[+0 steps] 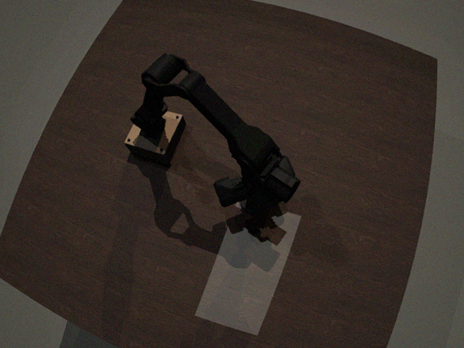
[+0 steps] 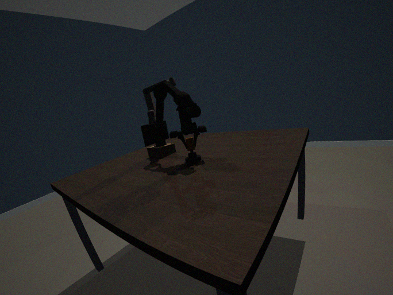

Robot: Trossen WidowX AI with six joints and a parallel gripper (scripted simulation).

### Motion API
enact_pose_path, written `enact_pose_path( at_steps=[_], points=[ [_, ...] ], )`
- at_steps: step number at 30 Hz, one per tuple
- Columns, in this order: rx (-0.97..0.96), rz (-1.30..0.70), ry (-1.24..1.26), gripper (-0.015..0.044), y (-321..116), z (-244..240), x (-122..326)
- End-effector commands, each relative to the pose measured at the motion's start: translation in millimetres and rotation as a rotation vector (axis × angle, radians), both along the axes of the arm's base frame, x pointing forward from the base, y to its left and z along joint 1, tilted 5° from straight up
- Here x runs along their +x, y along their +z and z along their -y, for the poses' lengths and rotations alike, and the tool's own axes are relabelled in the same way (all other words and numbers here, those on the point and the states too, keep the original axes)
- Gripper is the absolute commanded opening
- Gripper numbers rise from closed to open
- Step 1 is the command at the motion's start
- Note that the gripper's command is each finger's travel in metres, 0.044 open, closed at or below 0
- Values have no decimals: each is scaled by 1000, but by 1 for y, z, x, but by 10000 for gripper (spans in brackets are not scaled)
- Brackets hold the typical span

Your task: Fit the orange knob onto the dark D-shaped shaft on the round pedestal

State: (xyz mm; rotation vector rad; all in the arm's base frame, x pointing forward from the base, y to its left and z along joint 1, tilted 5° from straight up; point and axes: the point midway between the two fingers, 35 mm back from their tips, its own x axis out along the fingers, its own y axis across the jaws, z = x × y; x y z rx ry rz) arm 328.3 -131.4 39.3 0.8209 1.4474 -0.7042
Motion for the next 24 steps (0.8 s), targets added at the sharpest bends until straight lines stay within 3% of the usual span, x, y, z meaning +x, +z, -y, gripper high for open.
enact_pose_path(
  at_steps=[1, 24],
  points=[
    [-4, 3, -4, 0, 1, 0, -1],
    [-2, -3, -90, 0, 4, 0, -1]
  ],
)
